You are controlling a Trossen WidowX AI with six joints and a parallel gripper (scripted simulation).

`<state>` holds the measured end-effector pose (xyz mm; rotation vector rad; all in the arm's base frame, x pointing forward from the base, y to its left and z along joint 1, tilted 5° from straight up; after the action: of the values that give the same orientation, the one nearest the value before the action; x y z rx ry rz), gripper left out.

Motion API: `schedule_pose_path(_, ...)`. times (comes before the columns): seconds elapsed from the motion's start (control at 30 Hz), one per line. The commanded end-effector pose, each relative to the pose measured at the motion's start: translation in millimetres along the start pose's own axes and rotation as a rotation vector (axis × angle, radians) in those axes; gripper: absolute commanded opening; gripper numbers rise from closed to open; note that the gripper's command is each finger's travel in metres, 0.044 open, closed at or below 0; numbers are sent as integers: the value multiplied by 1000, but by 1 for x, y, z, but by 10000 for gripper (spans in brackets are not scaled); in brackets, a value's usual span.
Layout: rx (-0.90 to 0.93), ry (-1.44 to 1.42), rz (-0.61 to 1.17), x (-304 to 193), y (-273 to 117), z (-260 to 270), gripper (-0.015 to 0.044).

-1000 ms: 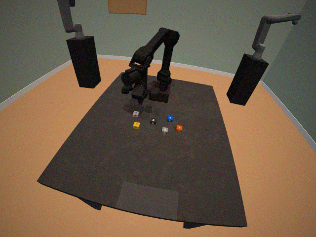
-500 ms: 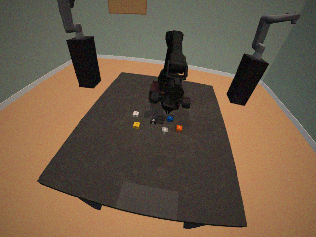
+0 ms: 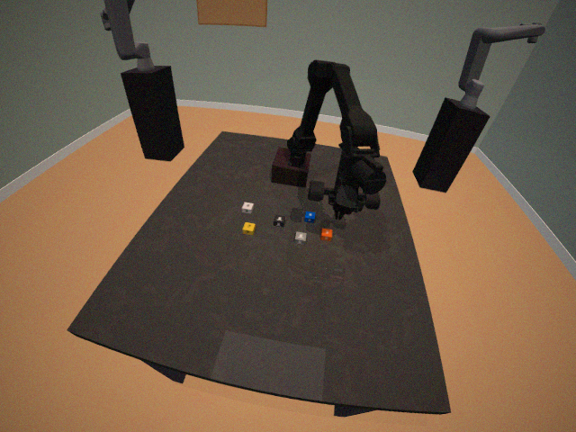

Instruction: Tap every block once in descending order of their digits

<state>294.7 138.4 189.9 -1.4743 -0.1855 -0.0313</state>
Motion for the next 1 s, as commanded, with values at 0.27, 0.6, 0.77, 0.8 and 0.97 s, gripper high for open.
schedule_pose_path(0.27,-20,9,46,-10,55,-2,20)
schedule_pose_path(0.6,-20,9,46,-10,71,-2,20)
schedule_pose_path(0.77,-20,9,46,-11,78,-3,20)
schedule_pose_path(0.8,-20,9,46,-11,80,-3,20)
schedule_pose_path(0.97,-20,9,46,-11,82,-3,20)
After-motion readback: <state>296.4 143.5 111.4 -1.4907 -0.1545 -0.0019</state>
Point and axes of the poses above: the point midway between the two fingers, 35 mm back from their tips, its own y axis out along the fingers, its own z axis across the jaws, x = y × z, the point moved 10 cm from there along -y, back along the fingers, and after that the axes turned 6 degrees about -y, right-handed, at the moved point
